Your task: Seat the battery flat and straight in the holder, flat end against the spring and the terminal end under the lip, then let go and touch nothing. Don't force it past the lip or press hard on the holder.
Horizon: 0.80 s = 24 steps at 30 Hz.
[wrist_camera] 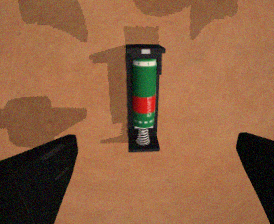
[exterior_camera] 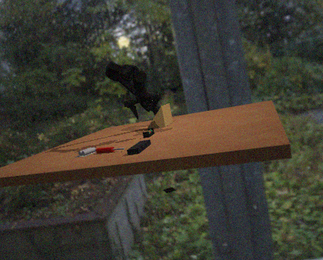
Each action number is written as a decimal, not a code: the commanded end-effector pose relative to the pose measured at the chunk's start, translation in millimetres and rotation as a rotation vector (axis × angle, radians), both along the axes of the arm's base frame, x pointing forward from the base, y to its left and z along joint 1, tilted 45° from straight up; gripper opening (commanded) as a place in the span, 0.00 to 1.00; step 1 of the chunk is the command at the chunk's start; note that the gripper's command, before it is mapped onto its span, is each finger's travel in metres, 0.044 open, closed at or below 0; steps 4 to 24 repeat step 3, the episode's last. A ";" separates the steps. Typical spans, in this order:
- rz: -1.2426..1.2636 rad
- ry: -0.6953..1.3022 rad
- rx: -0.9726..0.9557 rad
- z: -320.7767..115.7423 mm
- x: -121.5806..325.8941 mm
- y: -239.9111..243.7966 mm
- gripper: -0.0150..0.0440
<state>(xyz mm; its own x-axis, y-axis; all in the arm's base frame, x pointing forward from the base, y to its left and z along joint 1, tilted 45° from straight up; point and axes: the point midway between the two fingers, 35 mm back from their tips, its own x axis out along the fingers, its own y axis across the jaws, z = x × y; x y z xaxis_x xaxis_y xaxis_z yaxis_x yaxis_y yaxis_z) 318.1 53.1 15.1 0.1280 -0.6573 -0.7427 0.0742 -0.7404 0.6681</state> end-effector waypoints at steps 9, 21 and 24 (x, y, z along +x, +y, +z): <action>-0.004 0.001 0.006 0.0 -0.6 0.6 1.00; -0.004 0.001 0.006 0.0 -0.6 0.6 1.00; -0.004 0.001 0.006 0.0 -0.6 0.6 1.00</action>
